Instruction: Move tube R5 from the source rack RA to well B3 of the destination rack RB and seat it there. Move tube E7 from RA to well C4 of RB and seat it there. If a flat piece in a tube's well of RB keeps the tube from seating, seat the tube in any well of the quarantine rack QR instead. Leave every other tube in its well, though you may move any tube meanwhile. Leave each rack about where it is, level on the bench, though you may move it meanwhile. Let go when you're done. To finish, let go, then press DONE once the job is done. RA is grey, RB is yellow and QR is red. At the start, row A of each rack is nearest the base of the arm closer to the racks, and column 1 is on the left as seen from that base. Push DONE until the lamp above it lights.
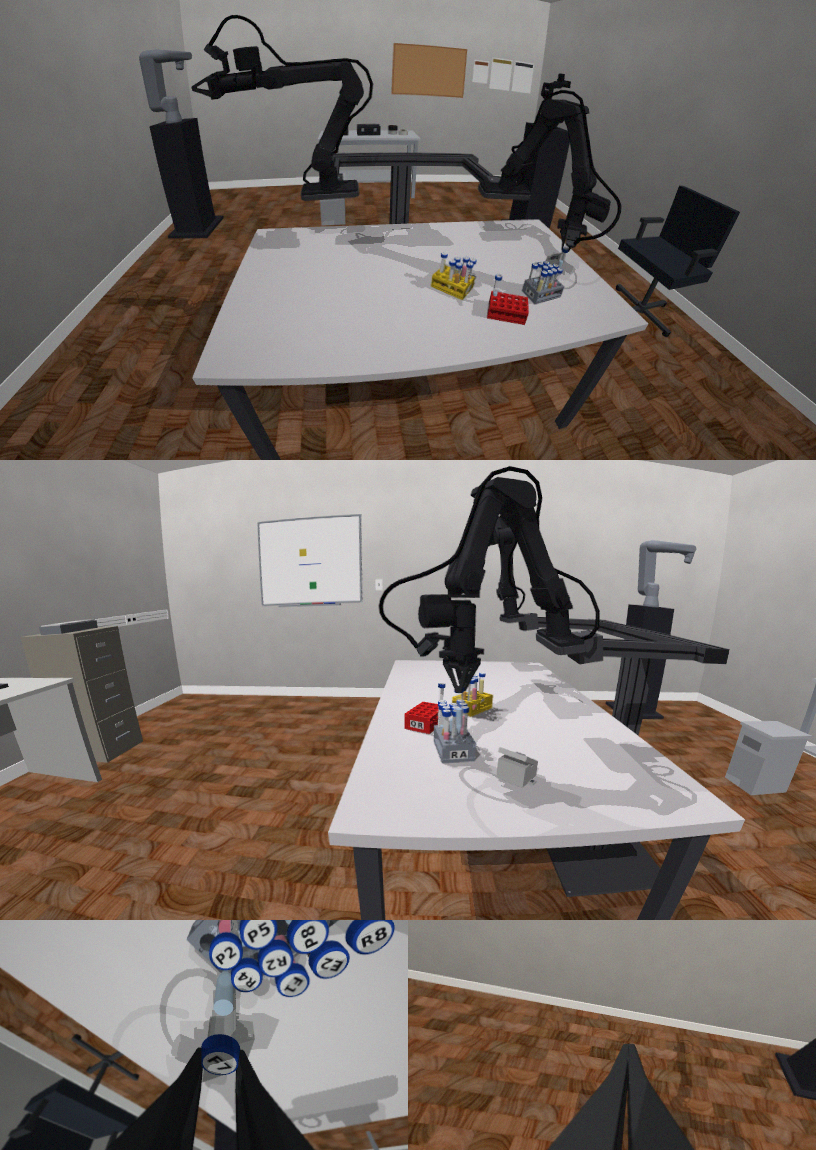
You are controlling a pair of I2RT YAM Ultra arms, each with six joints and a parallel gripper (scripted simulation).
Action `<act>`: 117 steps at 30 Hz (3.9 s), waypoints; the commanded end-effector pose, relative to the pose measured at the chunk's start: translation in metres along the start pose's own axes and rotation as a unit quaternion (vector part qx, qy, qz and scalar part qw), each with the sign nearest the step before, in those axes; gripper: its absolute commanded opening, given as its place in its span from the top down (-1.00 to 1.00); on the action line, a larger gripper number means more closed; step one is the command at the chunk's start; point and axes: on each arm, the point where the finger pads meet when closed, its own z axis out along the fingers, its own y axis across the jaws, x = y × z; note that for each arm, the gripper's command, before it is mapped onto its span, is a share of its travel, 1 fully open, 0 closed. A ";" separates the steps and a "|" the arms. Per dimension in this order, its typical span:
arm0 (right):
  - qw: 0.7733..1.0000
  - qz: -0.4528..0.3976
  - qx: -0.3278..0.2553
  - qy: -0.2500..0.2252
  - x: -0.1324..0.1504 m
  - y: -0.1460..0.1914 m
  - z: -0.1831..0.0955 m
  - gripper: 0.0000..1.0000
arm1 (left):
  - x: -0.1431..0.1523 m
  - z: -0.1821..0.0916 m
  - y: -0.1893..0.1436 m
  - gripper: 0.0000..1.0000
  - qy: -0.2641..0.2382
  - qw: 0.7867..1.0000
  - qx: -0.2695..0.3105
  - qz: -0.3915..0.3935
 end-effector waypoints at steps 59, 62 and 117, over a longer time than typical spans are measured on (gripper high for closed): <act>1.000 0.004 0.011 -0.025 -0.025 -0.008 -0.012 1.00 | 0.003 0.022 -0.009 1.00 0.002 1.000 0.009 -0.001; 1.000 0.004 0.011 -0.025 -0.025 -0.008 -0.012 1.00 | -0.001 0.021 -0.002 1.00 -0.003 1.000 0.000 -0.001; 1.000 0.004 0.011 -0.025 -0.025 -0.008 -0.012 1.00 | 0.010 0.041 -0.007 1.00 -0.002 1.000 0.007 -0.002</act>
